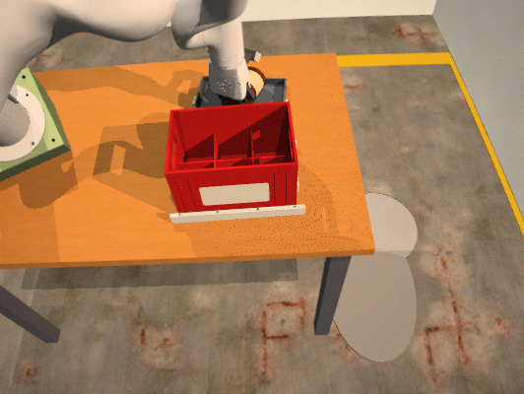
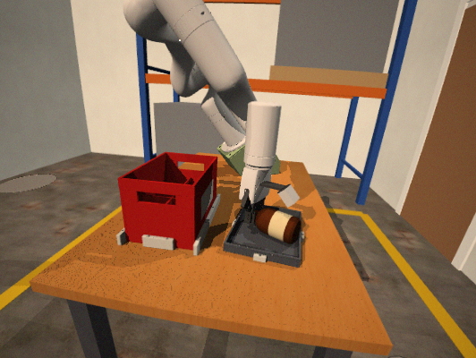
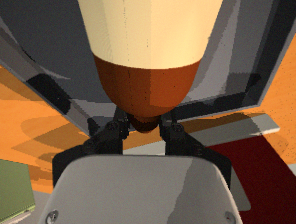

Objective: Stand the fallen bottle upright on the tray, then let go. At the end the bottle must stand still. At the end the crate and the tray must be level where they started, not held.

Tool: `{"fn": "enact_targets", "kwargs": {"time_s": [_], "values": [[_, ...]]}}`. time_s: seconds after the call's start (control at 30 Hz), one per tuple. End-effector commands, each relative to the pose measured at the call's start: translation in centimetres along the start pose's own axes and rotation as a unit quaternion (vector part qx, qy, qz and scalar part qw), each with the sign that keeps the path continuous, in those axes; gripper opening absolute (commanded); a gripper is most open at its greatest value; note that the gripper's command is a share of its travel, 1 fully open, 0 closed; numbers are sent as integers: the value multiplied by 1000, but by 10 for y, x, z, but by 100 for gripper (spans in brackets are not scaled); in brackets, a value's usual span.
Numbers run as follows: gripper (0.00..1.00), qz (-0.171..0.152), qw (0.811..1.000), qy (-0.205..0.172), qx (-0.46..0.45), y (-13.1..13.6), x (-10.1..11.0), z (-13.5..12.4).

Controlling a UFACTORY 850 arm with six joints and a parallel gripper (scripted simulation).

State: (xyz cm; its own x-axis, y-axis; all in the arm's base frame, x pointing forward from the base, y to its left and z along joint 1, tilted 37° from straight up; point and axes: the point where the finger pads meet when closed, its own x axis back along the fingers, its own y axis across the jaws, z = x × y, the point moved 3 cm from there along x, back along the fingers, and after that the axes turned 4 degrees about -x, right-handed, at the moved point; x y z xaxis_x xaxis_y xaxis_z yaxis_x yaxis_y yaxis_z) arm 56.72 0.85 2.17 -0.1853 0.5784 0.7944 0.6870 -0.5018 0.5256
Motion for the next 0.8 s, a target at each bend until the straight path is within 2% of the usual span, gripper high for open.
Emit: {"fn": "enact_targets", "kwargs": {"time_s": [0.0, 0.77], "values": [[0, 0, 1000, 1, 0, 0, 1, 1], [0, 0, 1000, 1, 0, 0, 5, 1]]}}
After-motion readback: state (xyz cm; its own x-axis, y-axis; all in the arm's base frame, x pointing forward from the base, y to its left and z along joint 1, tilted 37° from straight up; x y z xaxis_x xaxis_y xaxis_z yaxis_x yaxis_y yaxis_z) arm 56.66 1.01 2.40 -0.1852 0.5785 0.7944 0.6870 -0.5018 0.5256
